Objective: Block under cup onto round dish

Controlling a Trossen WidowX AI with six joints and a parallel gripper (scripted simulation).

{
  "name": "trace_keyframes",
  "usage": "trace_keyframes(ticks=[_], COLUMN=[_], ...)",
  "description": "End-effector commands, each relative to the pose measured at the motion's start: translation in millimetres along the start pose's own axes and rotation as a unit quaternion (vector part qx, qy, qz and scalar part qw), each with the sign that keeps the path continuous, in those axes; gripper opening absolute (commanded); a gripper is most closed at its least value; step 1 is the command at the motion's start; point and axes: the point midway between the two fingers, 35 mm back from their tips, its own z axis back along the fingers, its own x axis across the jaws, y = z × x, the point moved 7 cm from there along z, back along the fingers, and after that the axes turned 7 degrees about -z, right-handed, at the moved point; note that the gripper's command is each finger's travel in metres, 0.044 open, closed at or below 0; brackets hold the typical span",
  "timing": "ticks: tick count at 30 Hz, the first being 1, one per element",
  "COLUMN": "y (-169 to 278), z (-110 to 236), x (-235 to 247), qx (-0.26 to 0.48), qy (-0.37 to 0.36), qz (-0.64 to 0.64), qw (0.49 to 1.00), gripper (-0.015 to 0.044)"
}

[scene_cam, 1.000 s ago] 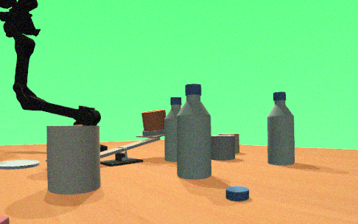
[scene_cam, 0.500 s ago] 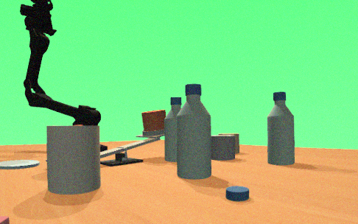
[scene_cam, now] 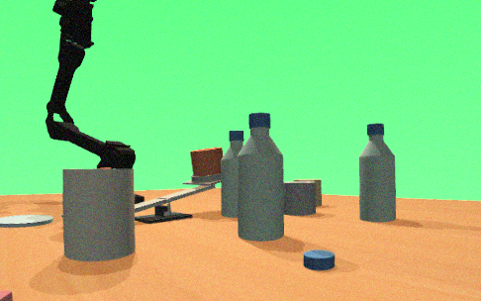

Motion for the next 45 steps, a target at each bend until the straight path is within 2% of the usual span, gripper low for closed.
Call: trace_keyframes(ticks=[1,11,21,34,45], y=[25,68,102,133,143], z=[-7,-16,-23,-25,-16], x=[-11,-38,-76,-139,-200], qx=[0.029,0.09,0.161,0.27,0.379], qy=[0.021,0.064,0.115,0.188,0.254], qz=[0.073,0.221,0.352,0.482,0.543], qw=[0.997,0.969,0.915,0.812,0.705], gripper=[0.044,0.044,0.044,0.044,0.044])
